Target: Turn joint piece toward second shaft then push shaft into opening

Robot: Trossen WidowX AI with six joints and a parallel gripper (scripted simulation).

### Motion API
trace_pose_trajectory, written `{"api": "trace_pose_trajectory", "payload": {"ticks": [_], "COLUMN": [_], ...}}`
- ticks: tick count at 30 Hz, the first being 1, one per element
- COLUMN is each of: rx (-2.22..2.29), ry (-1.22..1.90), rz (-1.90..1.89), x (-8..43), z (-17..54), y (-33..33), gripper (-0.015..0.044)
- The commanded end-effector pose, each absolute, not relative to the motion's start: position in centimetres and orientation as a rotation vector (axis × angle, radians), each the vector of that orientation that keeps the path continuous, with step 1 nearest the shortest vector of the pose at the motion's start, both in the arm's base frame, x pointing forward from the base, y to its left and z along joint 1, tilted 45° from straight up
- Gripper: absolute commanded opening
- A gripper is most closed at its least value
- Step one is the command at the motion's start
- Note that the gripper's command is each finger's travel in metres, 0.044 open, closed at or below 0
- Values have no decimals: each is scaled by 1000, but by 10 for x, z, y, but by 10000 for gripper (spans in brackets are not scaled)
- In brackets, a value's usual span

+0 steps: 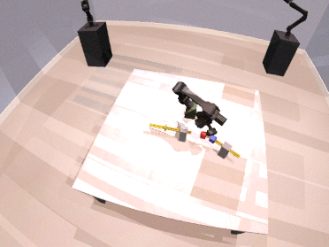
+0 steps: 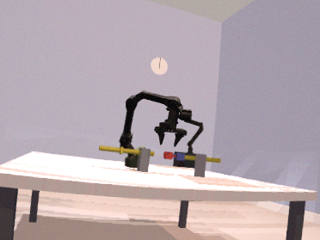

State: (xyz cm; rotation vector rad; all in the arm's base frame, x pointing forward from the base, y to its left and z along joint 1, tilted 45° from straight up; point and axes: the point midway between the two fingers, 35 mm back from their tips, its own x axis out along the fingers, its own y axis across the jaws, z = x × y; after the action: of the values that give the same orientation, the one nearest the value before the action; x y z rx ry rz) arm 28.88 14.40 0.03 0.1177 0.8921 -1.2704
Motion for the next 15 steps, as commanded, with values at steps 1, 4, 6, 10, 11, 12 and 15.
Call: {"api": "trace_pose_trajectory", "payload": {"ticks": [1,4,6,10,11,12,15], "rx": [42,-24,-69,-159,-182,-205,-269], "ry": [983,1047,1087,1163,1181,1199,1246], "rz": [-1181,-1115,-1068,-972,-947,-922,-849], "x": [290,289,288,285,284,284,282], "z": [13,22,27,39,42,45,53], "y": [156,163,168,177,179,181,187], "gripper": [440,440,440,440,440,440,440]}}
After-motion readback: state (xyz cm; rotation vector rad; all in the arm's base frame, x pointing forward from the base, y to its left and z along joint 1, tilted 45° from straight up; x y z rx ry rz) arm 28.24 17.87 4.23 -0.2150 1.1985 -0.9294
